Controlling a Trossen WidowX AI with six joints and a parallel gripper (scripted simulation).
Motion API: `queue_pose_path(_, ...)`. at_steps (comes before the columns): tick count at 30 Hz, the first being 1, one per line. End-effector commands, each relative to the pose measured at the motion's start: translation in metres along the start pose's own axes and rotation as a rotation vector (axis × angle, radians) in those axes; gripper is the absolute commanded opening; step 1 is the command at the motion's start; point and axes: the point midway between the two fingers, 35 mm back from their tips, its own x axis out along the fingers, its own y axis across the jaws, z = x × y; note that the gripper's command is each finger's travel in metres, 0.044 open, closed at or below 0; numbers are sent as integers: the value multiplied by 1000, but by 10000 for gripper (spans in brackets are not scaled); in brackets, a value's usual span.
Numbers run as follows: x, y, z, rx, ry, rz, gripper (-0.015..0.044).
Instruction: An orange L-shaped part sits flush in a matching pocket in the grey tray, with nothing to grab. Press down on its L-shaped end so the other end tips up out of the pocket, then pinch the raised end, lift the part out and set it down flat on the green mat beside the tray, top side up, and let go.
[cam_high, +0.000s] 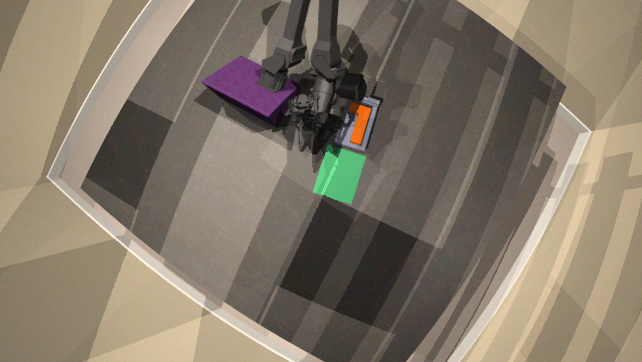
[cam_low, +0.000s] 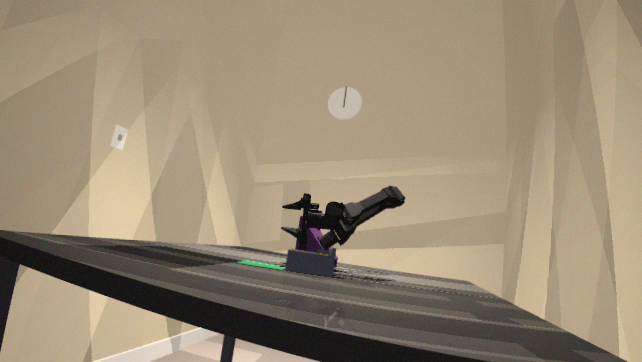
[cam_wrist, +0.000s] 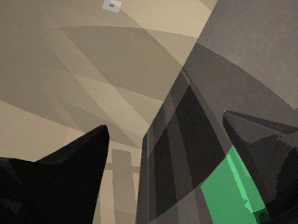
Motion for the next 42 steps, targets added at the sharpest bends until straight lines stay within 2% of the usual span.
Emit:
queue_pose_path(1, 0, 0, -1, -18, 2, -8, 374)
queue_pose_path(4, 0, -2, -8, -171, 27, -73, 295)
queue_pose_path(8, -3, -8, -24, -557, 135, -229, 190)
queue_pose_path(14, -22, -13, -46, -1115, 437, -406, 180)
queue_pose_path(19, -48, -10, -61, -1498, 794, -442, 180)
queue_pose_path(22, -68, -5, -70, -1656, 1032, -407, 180)
queue_pose_path(28, -107, 13, -84, -1747, 1407, -289, 180)
queue_pose_path(34, -129, 27, -91, -1876, 1647, -47, 180)
queue_pose_path(42, -157, 50, -100, -1972, 1885, 370, 180)
